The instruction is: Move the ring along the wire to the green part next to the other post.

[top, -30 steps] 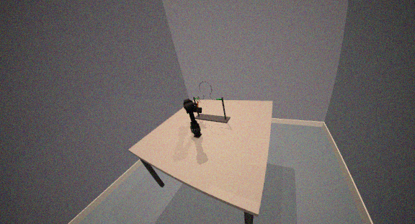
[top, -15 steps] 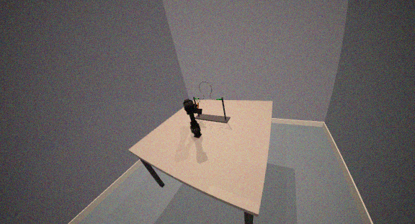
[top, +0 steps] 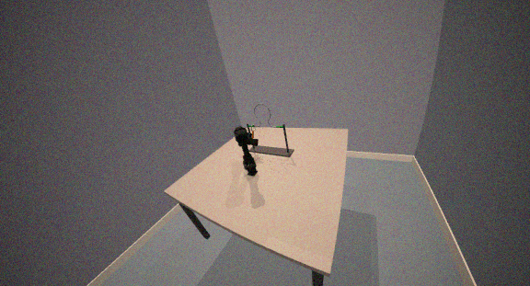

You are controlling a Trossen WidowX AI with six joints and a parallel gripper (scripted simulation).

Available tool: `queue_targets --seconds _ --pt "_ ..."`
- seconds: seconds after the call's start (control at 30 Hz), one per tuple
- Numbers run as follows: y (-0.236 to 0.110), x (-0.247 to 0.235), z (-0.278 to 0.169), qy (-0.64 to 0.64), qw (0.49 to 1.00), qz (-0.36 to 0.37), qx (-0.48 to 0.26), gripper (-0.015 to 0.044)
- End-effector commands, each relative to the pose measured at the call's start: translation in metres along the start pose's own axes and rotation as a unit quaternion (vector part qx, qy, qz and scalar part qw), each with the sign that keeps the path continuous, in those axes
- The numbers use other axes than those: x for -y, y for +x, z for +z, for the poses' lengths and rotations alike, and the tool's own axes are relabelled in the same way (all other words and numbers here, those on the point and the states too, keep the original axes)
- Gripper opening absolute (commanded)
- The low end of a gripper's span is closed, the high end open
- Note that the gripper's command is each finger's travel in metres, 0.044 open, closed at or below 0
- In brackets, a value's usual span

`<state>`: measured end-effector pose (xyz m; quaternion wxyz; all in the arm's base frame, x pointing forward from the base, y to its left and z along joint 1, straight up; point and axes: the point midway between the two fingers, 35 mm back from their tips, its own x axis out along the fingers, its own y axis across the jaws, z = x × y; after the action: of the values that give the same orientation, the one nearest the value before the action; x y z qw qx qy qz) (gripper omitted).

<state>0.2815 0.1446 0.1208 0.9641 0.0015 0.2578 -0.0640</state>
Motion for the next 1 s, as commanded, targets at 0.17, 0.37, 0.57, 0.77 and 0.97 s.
queue_targets --seconds 0.17,0.37,0.57,0.77,0.97 --pt "0.0 0.0 0.0 0.0 1.0 0.0 0.0 -0.0071" --pt "0.0 0.0 0.0 0.0 1.0 0.0 0.0 0.0086" --pt "-0.009 -0.001 -0.001 0.001 1.0 -0.001 -0.002 0.016" --pt "-0.032 -0.002 -0.001 0.002 1.0 -0.002 -0.003 0.016" --pt "-0.05 0.0 -0.001 0.002 1.0 -0.002 -0.001 0.016"
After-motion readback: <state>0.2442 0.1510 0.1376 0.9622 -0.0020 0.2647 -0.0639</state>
